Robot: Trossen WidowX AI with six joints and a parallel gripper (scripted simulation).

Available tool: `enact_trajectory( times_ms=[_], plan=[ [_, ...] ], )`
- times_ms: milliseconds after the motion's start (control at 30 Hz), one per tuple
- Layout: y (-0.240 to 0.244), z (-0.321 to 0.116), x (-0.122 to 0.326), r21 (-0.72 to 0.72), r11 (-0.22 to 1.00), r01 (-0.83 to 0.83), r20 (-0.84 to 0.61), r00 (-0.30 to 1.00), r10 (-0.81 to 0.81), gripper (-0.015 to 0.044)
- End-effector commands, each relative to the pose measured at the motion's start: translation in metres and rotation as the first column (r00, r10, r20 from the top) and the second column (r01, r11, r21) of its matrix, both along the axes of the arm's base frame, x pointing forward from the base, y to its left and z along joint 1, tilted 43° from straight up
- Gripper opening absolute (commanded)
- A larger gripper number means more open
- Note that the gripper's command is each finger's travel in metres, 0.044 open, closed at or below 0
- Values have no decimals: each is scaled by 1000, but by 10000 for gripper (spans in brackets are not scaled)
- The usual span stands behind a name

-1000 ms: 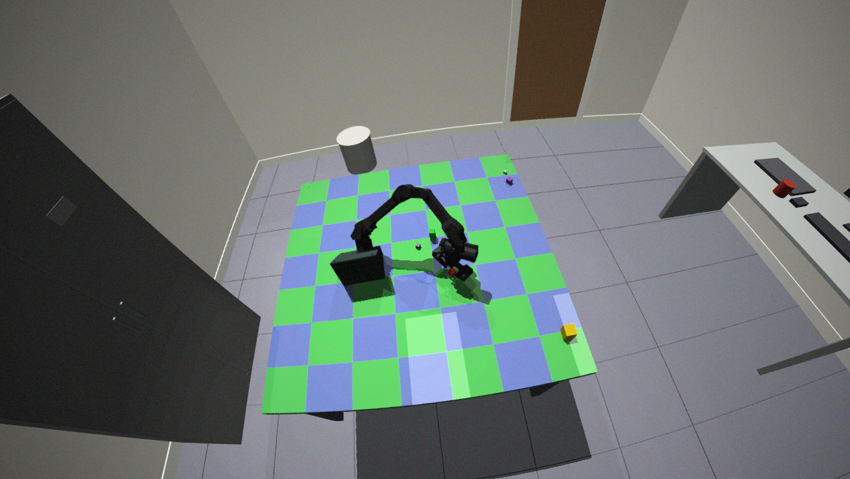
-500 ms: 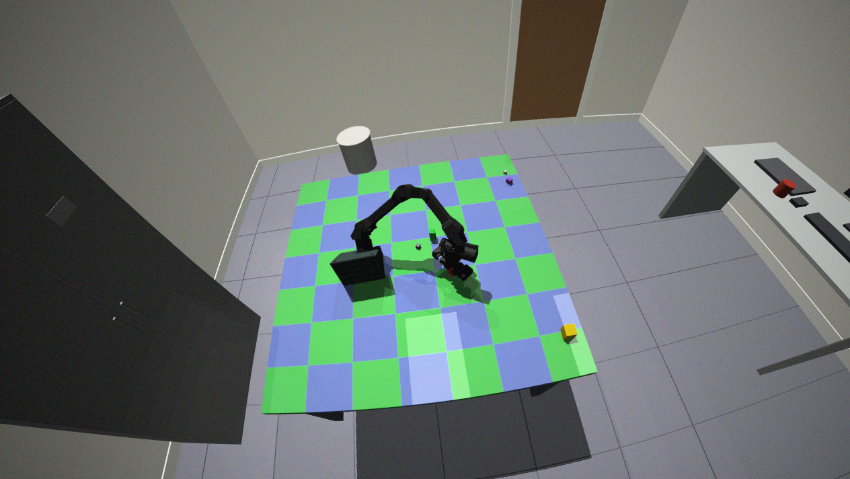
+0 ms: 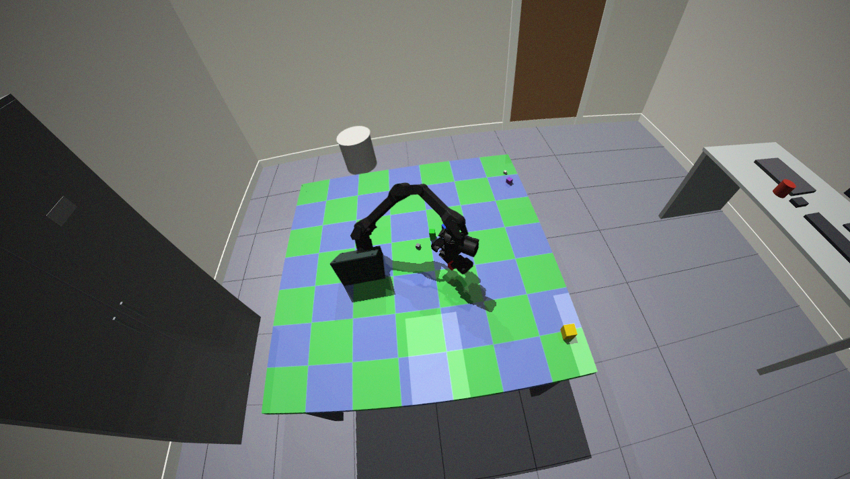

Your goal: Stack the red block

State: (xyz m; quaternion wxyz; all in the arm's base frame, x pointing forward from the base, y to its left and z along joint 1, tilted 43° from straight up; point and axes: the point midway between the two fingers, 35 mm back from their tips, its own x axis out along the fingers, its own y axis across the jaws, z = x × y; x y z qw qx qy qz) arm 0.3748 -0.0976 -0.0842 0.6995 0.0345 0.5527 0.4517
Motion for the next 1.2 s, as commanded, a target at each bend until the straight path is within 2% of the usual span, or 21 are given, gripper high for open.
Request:
enact_trajectory(
  times_ms=[0, 267, 567, 1167],
  plan=[
    [-14, 17, 1, -8, 1000, -4, 9, 1000, 4, 0],
    [-39, 45, 2, -9, 1000, -4, 8, 1000, 4, 0],
    [-41, 47, 2, -9, 1000, -4, 8, 1000, 4, 0],
    [23, 115, -7, -13, 1000, -1, 6, 1000, 1, 0]
  ],
)
